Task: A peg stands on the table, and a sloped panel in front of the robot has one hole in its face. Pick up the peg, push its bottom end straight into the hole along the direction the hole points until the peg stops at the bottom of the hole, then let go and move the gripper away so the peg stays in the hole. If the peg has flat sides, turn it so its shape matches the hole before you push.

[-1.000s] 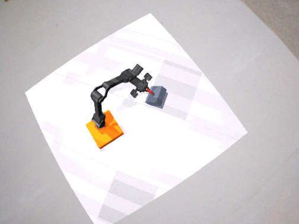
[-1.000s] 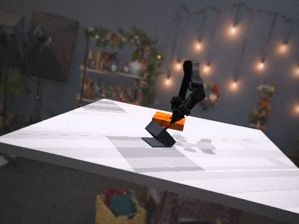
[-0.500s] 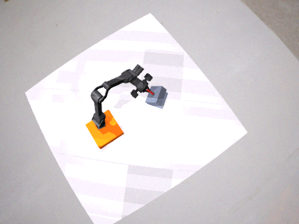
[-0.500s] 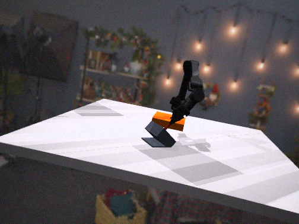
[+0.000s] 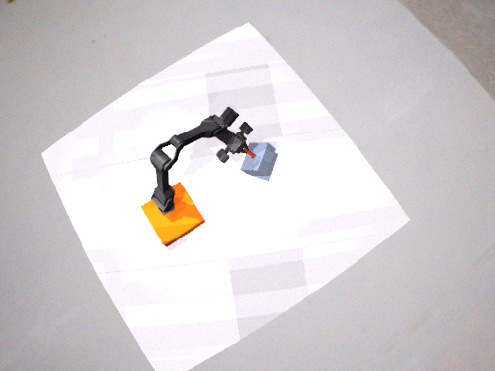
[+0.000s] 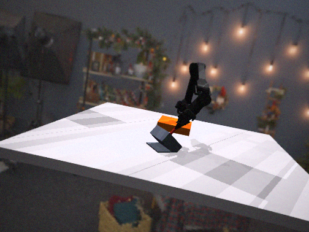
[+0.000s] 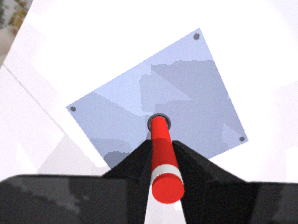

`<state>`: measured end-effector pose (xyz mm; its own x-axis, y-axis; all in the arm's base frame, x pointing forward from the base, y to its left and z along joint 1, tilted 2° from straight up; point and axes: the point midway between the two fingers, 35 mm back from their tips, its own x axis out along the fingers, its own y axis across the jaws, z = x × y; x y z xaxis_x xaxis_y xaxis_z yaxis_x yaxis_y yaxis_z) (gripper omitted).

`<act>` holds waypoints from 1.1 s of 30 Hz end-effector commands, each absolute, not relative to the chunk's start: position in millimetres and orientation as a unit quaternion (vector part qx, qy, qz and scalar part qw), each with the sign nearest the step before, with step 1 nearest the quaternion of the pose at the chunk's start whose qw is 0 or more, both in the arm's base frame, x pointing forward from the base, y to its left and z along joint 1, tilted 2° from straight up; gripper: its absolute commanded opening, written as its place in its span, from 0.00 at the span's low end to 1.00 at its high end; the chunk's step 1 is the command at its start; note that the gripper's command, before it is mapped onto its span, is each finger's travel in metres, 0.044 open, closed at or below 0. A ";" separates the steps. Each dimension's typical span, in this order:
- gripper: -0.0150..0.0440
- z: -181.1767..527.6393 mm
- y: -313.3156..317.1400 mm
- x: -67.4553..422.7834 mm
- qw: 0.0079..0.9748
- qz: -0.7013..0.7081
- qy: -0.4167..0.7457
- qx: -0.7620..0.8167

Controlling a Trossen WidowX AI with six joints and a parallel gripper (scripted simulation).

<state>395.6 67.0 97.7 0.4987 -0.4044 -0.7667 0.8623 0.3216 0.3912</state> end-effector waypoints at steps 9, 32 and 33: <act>0.25 93.9 66.4 396.9 0.763 -0.415 0.283 0.407; 0.25 89.2 61.1 402.3 0.763 -0.415 0.282 0.407; 0.25 88.9 60.8 402.5 0.763 -0.415 0.282 0.407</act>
<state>400.7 63.1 91.1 0.4973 -0.4000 -0.7698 0.8624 0.3247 0.3884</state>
